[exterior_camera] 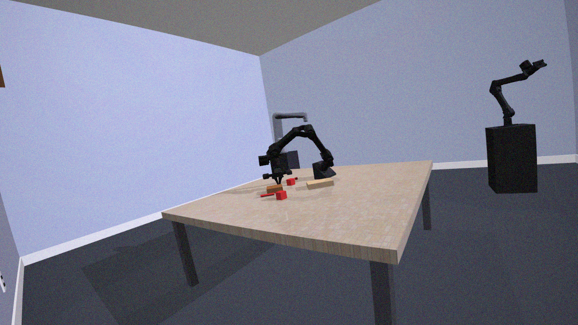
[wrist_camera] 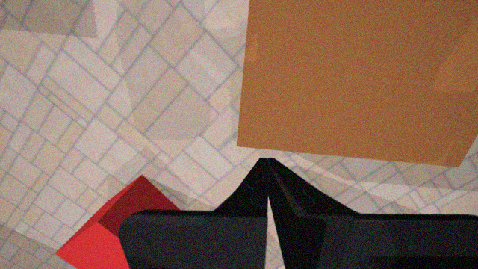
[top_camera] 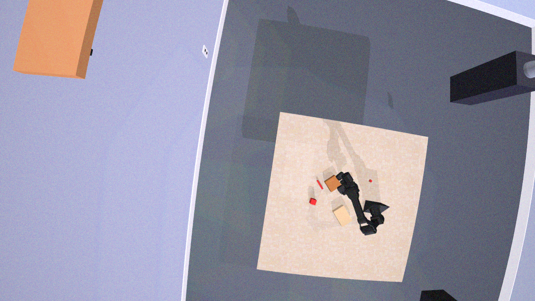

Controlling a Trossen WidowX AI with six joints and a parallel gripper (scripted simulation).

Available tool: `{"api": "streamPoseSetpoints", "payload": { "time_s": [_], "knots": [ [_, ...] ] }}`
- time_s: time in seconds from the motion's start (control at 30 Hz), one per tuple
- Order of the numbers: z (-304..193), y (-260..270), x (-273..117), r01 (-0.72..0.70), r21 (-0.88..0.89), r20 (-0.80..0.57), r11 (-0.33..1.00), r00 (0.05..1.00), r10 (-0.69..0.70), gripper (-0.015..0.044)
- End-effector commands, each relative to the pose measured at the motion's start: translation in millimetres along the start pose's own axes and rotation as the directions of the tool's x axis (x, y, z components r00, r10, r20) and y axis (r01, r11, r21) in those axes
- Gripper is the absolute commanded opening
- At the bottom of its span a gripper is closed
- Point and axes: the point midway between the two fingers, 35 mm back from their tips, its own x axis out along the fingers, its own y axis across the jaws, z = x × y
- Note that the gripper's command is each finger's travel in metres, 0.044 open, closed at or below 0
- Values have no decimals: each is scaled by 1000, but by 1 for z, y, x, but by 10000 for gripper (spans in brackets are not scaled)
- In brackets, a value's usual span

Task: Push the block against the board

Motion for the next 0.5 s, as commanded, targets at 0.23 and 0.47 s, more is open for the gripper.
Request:
{"api": "streamPoseSetpoints", "payload": {
  "time_s": [0.23, 0.47],
  "knots": [
    [-19, -1, 0, 0, -3, -2, 1000, 1000, 0, 0],
    [-31, -1, 1, 0, -3, -2, 1000, 1000, 0, 0]
  ]
}}
